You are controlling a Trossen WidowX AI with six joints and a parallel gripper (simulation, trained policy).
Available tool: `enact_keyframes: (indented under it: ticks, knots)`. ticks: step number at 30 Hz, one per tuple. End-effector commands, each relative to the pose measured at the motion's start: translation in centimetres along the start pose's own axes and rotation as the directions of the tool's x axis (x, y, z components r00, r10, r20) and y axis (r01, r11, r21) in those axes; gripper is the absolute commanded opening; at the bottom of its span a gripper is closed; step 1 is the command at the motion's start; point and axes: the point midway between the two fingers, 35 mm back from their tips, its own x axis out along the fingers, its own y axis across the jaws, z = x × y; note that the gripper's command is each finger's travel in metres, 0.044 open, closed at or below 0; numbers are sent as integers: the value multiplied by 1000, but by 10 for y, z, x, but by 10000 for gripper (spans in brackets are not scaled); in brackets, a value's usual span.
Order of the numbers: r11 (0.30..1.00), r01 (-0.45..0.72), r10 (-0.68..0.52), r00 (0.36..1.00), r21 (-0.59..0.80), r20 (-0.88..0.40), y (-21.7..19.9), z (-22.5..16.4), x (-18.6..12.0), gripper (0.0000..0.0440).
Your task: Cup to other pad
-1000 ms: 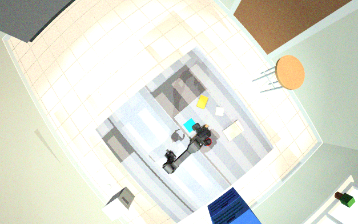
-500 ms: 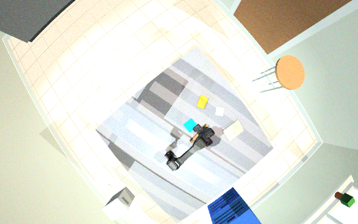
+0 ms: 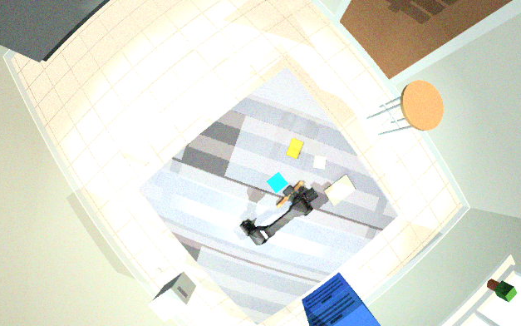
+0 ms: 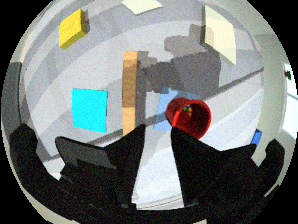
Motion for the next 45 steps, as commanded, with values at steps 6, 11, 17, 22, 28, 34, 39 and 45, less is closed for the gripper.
enact_keyframes:
  ticks: [6, 11, 17, 22, 28, 34, 39, 45]
  knots:
    - [999, 5, -8, 998, -49, -56, -16, -4, 23, 142]
    - [997, -1, -6, 996, -81, -85, -24, -8, 41, 153]
    - [992, -17, 2, 993, -125, -118, -30, -14, 67, 163]
    - [984, -42, 17, 990, -173, -140, -31, -19, 90, 169]
    - [964, -70, 29, 987, -257, -158, -32, -24, 109, 64]
    - [938, -90, 36, 986, -334, -163, -33, -26, 108, 0]
    - [918, -96, 39, 987, -384, -155, -33, -24, 97, 0]
    - [898, -97, 41, 990, -429, -138, -30, -19, 81, 0]
